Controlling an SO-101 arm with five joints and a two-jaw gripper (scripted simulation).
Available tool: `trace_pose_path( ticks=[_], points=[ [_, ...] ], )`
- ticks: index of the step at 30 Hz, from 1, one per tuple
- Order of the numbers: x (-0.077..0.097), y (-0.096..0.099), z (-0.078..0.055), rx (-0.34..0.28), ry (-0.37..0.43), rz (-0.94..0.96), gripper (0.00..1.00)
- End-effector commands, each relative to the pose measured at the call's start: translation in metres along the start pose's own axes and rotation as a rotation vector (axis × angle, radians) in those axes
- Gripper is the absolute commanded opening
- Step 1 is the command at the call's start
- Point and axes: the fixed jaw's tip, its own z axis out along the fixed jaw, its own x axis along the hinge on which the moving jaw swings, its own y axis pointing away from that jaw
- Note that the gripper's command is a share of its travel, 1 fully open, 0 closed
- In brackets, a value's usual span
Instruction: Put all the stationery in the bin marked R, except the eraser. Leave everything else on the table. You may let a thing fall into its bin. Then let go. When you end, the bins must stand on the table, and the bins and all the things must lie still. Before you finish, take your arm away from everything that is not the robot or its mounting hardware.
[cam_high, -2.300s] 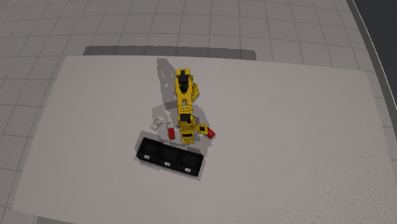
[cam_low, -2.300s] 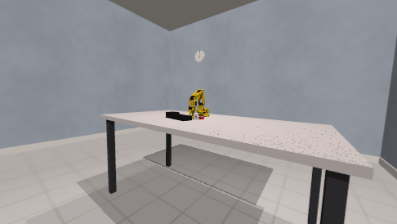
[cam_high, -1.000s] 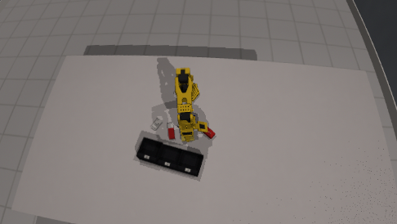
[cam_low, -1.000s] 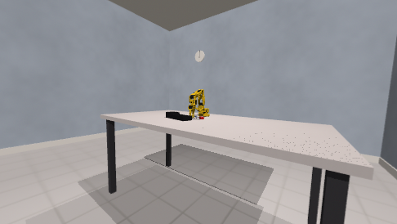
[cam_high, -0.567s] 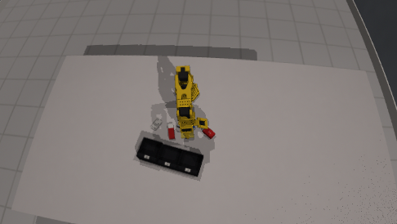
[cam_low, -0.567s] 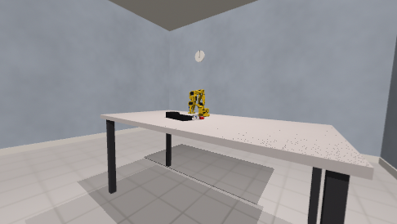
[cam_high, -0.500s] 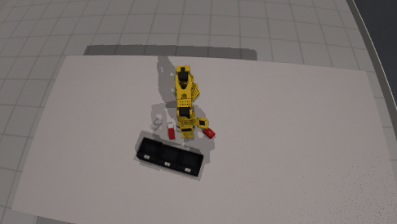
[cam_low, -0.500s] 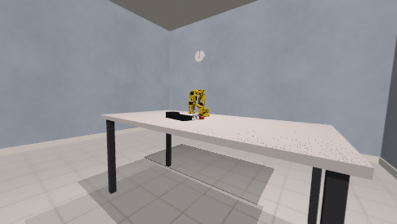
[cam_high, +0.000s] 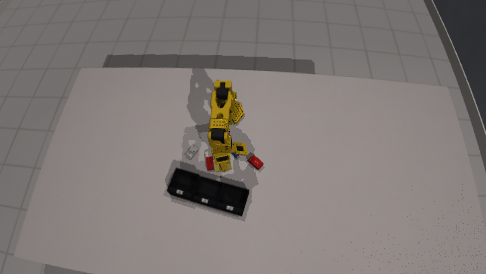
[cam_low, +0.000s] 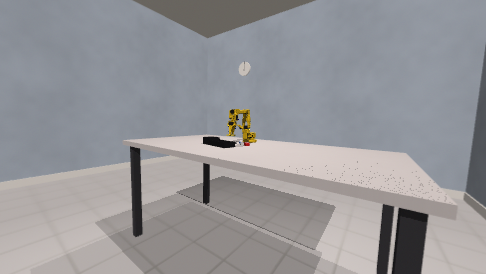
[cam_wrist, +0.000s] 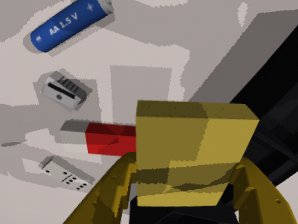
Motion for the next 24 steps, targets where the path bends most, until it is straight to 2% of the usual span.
trace_pose_path(
  ticks=[1, 3, 5, 12, 24],
  points=[
    [0.023, -0.011, -0.017, 0.066, 0.033, -0.129, 0.00],
    [0.034, -0.012, -0.022, 0.078, 0.049, -0.194, 0.00],
    [0.034, -0.012, -0.022, 0.078, 0.049, -0.194, 0.00],
    [0.062, -0.012, -0.033, 0.099, 0.096, -0.351, 0.00],
    [0.071, -0.014, -0.034, 0.115, 0.123, -0.404, 0.00]
  ],
)
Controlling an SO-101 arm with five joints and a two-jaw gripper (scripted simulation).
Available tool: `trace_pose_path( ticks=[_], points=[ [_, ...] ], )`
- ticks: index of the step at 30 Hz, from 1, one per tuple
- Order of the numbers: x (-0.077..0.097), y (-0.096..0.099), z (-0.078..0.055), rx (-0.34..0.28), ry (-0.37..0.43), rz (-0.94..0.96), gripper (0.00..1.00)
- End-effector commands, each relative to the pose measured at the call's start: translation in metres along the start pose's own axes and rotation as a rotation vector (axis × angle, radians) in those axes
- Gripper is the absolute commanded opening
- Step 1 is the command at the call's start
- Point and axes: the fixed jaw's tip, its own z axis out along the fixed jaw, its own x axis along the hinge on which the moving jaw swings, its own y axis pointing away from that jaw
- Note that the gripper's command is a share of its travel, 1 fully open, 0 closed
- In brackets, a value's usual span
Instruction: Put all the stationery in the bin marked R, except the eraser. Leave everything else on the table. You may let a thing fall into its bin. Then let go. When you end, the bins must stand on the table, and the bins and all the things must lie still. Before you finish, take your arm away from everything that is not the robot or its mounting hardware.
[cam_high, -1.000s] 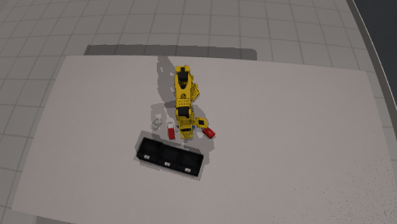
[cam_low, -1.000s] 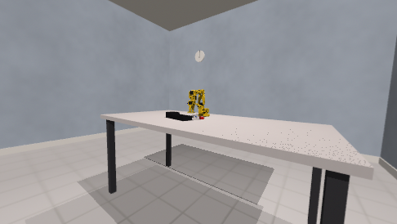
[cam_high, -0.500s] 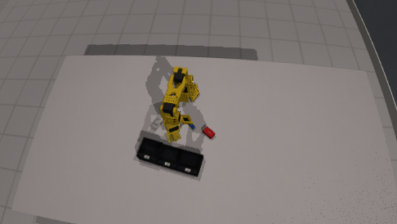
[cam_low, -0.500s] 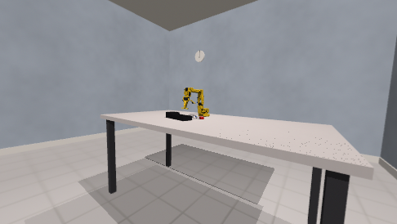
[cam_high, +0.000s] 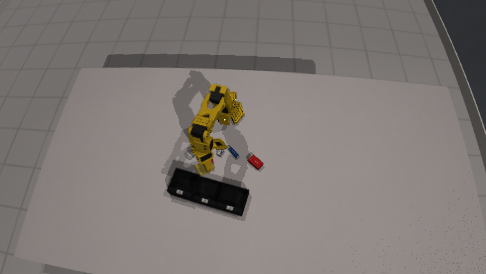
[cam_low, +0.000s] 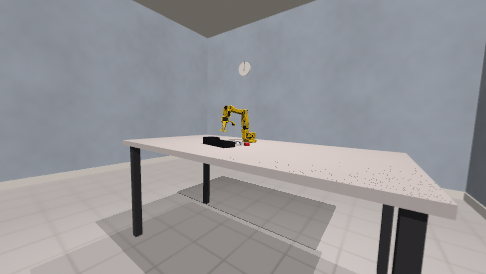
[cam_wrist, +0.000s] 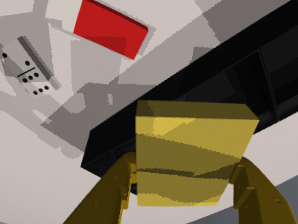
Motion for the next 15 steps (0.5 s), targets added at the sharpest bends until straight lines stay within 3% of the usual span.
trace_pose_path(
  ticks=[1, 7, 11, 15],
  points=[
    [0.013, -0.002, -0.006, 0.043, 0.065, -0.039, 0.00],
    [0.048, 0.002, -0.003, 0.083, 0.214, -0.240, 0.00],
    [0.072, 0.008, -0.003, 0.077, 0.334, -0.386, 0.00],
    [0.081, 0.011, -0.003, 0.068, 0.379, -0.439, 0.00]
  ],
)
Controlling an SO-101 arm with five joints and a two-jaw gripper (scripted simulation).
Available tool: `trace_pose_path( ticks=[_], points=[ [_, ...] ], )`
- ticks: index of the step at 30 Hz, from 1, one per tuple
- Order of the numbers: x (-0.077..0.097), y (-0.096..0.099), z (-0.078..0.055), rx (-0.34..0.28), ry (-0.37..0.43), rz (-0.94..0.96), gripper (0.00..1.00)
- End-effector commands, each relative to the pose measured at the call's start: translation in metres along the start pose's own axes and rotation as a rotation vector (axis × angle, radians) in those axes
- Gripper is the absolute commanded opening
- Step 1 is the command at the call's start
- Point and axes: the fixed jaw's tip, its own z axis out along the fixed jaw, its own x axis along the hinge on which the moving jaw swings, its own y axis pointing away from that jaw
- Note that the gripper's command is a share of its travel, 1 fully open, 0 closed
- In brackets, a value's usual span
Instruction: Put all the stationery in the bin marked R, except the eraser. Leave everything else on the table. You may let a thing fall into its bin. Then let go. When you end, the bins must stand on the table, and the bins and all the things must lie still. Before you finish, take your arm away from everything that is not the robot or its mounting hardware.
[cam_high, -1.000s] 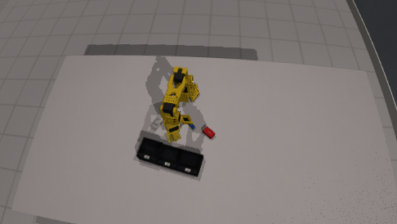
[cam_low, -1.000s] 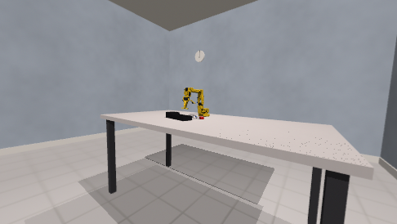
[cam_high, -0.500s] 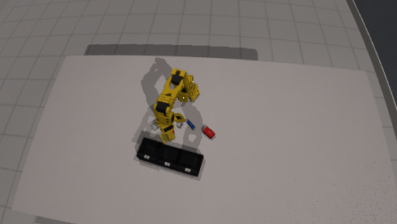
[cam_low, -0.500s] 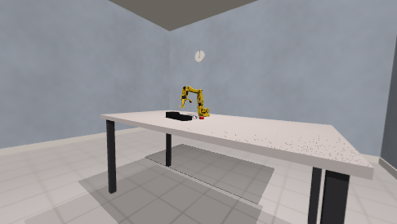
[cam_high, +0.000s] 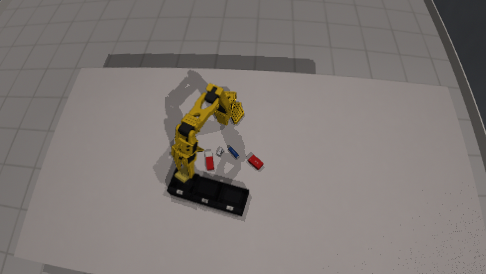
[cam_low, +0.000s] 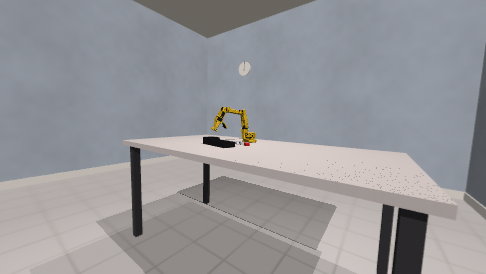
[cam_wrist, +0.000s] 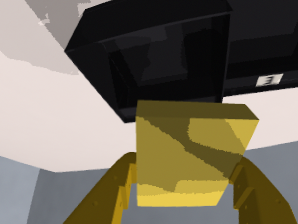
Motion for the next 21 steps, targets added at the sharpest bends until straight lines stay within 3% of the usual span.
trace_pose_path(
  ticks=[1, 21],
  points=[
    [0.0129, 0.0058, -0.0011, -0.006, 0.097, -0.067, 0.00],
    [0.0161, 0.0130, 0.0034, -0.020, 0.110, -0.091, 0.00]
  ],
)
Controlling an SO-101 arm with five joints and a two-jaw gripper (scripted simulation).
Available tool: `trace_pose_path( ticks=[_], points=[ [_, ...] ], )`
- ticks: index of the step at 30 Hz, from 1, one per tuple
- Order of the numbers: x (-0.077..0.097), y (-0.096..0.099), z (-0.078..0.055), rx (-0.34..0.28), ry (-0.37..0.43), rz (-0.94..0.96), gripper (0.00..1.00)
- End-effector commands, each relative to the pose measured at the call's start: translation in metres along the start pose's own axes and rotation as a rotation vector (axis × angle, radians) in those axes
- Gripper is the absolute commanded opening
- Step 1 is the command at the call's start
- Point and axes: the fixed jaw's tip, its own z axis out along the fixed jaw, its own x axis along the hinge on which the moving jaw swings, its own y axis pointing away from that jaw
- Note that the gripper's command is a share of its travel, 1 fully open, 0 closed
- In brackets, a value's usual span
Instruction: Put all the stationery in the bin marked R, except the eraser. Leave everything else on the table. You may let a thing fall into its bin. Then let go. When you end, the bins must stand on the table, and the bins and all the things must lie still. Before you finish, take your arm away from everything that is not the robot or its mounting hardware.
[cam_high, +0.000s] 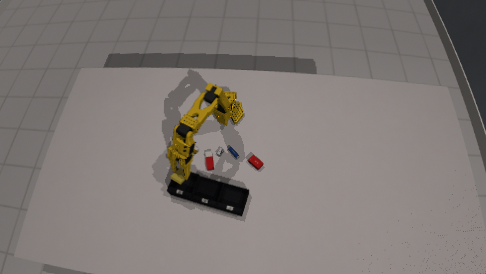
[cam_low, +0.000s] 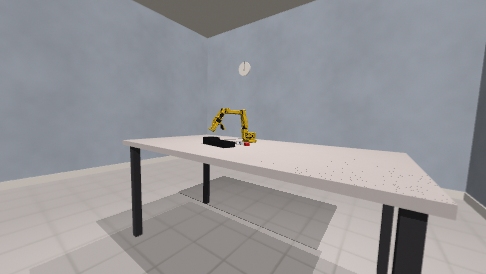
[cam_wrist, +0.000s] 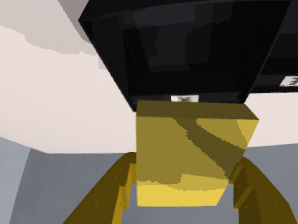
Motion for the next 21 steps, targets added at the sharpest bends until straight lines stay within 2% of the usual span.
trace_pose_path(
  ticks=[1, 8, 11, 13, 18, 21],
  points=[
    [0.0058, 0.0031, -0.0046, -0.005, 0.035, 0.004, 0.00],
    [0.0058, 0.0031, -0.0046, -0.005, 0.035, 0.004, 0.02],
    [0.0058, 0.0031, -0.0046, -0.005, 0.035, 0.004, 0.11],
    [0.0058, 0.0031, -0.0046, -0.005, 0.035, 0.004, 0.11],
    [0.0058, 0.0031, -0.0046, -0.005, 0.035, 0.004, 0.31],
    [0.0058, 0.0031, -0.0046, -0.005, 0.035, 0.004, 0.36]
  ],
)
